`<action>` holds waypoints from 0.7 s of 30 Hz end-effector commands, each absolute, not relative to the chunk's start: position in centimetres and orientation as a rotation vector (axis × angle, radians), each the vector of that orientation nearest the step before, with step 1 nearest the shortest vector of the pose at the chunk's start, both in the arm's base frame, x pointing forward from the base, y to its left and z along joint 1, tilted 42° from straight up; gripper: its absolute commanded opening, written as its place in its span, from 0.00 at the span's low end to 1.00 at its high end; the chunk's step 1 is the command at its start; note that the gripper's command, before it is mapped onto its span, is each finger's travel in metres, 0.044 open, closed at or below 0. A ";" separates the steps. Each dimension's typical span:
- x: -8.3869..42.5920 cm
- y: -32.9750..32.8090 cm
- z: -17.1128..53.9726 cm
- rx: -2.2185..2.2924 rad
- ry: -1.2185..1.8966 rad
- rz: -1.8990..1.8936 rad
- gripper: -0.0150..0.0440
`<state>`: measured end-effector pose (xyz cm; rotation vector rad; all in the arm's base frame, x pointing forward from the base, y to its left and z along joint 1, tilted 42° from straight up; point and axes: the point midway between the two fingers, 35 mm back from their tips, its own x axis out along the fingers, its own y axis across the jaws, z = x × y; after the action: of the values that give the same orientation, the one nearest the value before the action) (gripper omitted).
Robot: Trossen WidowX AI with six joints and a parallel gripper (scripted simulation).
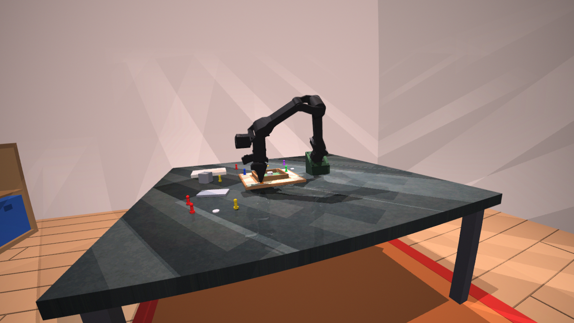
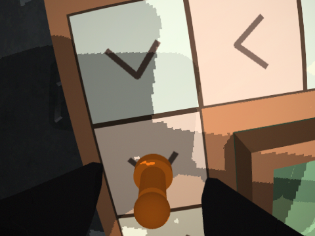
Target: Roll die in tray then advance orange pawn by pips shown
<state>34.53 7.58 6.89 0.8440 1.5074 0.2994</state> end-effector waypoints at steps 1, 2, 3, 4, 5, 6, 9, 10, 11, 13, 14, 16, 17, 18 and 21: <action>34.4 7.8 6.7 0.852 1.511 0.299 0.50; 34.4 7.8 6.7 0.852 1.511 0.299 0.46; 34.4 7.8 6.7 0.852 1.511 0.299 0.42; 34.4 7.8 6.7 0.852 1.511 0.299 0.37; 34.4 7.8 6.7 0.852 1.511 0.299 0.36; 34.4 7.8 6.7 0.852 1.511 0.299 0.35; 34.4 7.8 6.7 0.852 1.511 0.299 0.31; 34.4 7.8 6.7 0.852 1.511 0.299 0.30; 34.4 7.8 6.7 0.852 1.511 0.299 0.29; 34.4 7.8 6.7 0.852 1.511 0.299 0.27; 34.4 7.8 6.7 0.852 1.511 0.299 0.26; 34.5 7.7 6.7 0.852 1.511 0.299 0.25; 34.5 7.5 6.9 0.851 1.511 0.298 0.25; 34.5 7.1 7.3 0.850 1.511 0.297 0.25; 34.6 5.8 8.6 0.848 1.511 0.294 0.25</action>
<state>34.16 7.06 7.30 0.8482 1.5305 0.2944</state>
